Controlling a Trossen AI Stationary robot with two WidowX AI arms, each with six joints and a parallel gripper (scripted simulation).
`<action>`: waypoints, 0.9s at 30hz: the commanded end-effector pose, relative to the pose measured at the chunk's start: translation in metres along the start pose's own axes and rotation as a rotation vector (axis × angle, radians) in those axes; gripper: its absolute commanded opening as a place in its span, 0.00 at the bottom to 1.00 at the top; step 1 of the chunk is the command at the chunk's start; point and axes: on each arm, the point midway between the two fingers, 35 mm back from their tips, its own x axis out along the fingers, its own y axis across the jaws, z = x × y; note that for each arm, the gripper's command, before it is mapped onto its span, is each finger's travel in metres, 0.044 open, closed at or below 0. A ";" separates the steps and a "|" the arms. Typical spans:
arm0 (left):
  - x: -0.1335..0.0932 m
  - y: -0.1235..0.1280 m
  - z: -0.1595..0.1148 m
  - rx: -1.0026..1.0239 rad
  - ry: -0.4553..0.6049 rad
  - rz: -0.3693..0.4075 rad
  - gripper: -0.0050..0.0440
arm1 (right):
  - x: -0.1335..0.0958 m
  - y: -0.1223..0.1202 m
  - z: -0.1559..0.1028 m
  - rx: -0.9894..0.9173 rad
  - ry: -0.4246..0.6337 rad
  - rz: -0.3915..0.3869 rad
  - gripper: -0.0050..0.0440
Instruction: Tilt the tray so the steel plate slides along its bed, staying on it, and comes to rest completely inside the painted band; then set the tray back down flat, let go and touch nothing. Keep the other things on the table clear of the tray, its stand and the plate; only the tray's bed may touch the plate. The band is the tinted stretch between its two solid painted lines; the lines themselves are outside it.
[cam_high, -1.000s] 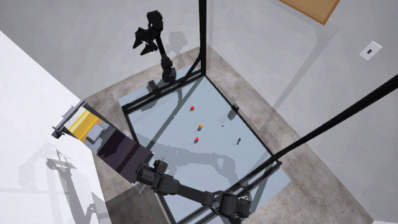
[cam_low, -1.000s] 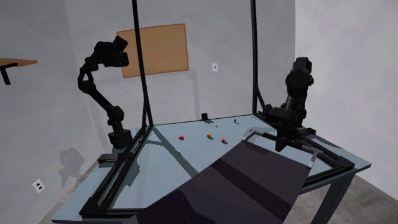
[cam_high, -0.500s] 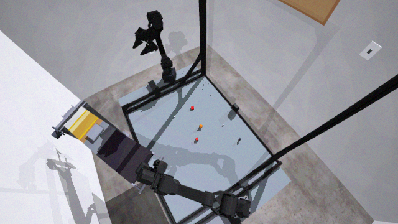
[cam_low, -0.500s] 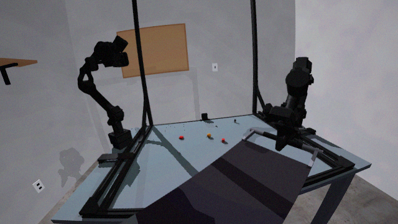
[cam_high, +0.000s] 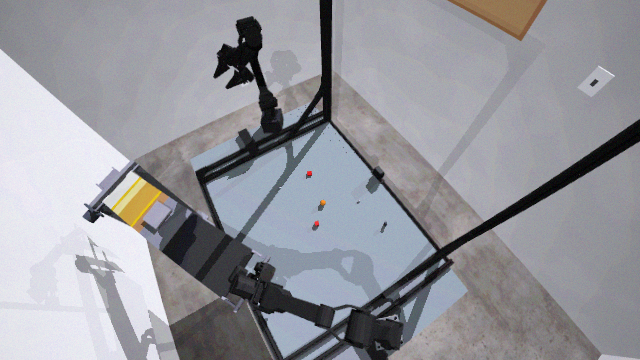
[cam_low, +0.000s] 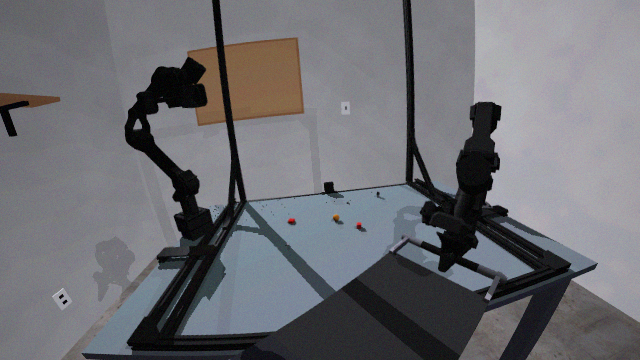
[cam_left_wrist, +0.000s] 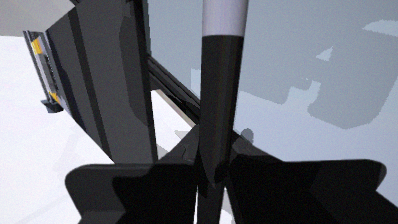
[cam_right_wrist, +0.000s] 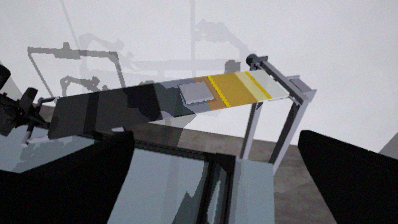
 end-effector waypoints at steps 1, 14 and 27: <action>-0.008 0.006 0.000 0.002 0.001 0.000 0.10 | 0.000 0.000 0.000 0.002 -0.002 -0.003 1.00; -0.033 0.029 0.000 0.002 0.000 0.018 0.10 | 0.000 0.000 0.000 0.002 -0.002 -0.003 1.00; -0.040 0.035 0.000 0.002 0.000 0.033 0.10 | 0.000 0.000 0.000 0.002 -0.002 -0.003 1.00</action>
